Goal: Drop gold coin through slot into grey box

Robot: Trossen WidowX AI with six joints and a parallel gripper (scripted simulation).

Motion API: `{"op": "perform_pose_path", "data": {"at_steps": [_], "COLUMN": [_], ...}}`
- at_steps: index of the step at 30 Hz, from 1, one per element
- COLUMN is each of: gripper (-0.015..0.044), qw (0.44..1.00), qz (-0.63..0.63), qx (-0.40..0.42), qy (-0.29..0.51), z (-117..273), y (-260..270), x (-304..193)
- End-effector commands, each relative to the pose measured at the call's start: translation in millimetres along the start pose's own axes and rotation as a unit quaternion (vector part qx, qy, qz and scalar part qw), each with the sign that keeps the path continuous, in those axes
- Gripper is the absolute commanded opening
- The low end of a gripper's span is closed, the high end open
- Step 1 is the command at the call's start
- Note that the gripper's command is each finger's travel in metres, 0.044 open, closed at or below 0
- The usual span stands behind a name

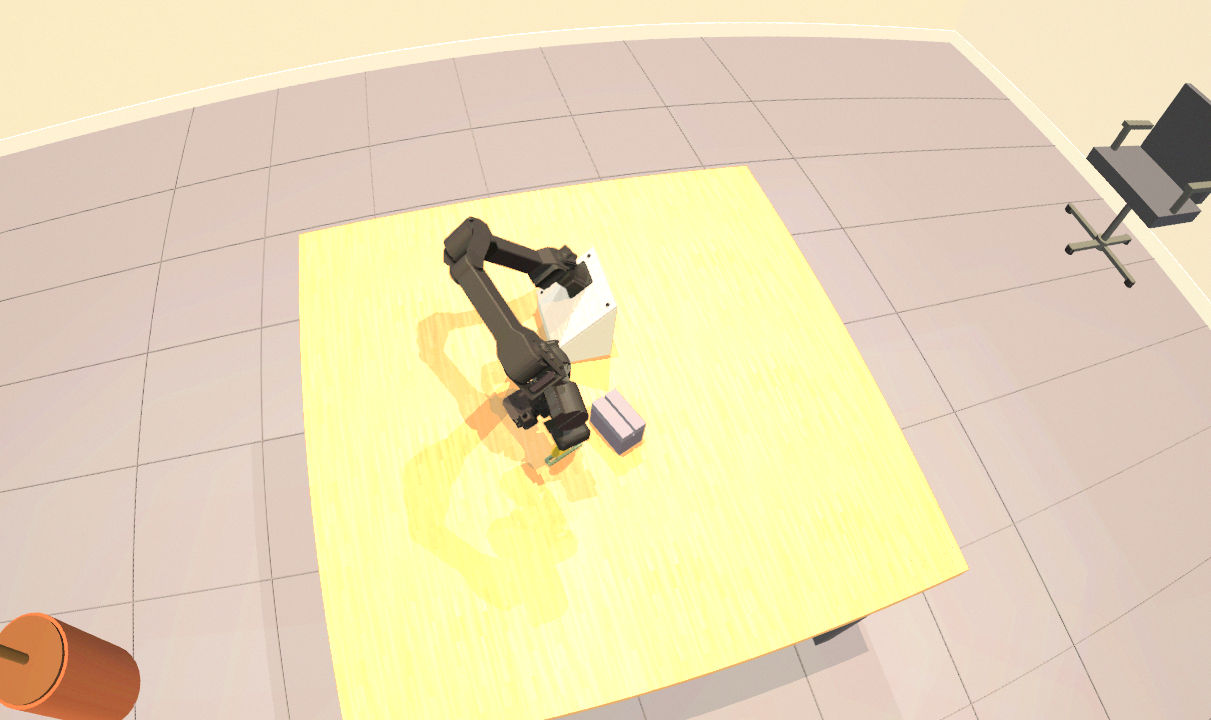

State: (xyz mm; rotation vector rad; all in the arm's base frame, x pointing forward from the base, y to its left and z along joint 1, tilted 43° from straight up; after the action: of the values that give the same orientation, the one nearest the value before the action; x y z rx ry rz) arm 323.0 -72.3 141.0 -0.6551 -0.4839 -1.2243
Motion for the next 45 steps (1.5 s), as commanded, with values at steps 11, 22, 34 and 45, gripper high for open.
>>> {"op": "perform_pose_path", "data": {"at_steps": [11, 22, 34, 45], "gripper": [0.0161, 0.0161, 0.0161, 0.0161], "qw": [0.997, 0.997, 0.997, 0.997], "qz": [0.081, 0.081, 0.081, 0.081], "qx": [0.008, 0.008, 0.008, 0.008], "qy": [0.006, 0.006, 0.007, 0.006], "z": [-13, -35, -55, -73], "y": [17, 19, 20, 20], "x": [-23, -23, -23, -23]}}
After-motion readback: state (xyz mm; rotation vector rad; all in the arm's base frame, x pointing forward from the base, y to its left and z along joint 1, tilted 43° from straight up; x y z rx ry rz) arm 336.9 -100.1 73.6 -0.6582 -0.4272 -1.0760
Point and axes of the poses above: the point midway between the two fingers, 35 mm back from their tips, its own z axis back along the fingers, its own y axis across the jaws, x = y × z, the point moved 4 cm from there along z, back along the fingers, and after that the axes turned 4 degrees about z, right-handed, at the moved point
